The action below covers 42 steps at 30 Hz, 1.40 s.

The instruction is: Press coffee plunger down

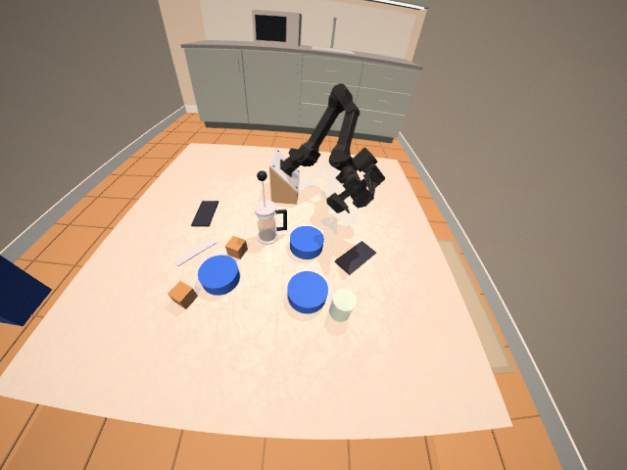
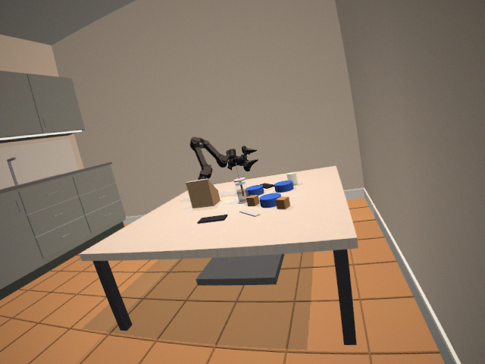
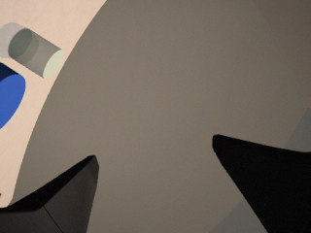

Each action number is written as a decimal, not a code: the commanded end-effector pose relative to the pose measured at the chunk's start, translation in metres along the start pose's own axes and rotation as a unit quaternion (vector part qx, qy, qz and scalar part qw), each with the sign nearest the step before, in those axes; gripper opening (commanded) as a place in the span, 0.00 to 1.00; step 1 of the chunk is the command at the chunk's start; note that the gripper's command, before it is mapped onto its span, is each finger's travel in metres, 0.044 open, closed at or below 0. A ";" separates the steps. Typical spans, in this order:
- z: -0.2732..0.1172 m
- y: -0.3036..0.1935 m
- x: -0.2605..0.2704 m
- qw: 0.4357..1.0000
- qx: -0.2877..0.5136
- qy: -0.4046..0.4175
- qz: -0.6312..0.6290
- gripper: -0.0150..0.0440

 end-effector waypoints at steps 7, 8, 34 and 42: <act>0.030 -0.025 0.021 0.997 0.001 0.072 0.020 1.00; 0.036 -0.032 0.026 0.996 -0.001 0.090 0.026 1.00; -0.005 -0.258 0.109 0.602 0.132 0.413 0.670 1.00; -0.062 -0.305 0.097 0.374 0.152 0.299 0.865 1.00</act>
Point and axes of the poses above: the point midway between the two fingers, 35 mm back from their tips, its own z axis out along the fingers, its own x axis across the jaws, y = z × x, the point moved 10 cm from there along -z, back along the fingers, and after that the axes turned 13 degrees about -z, right-handed, at the moved point
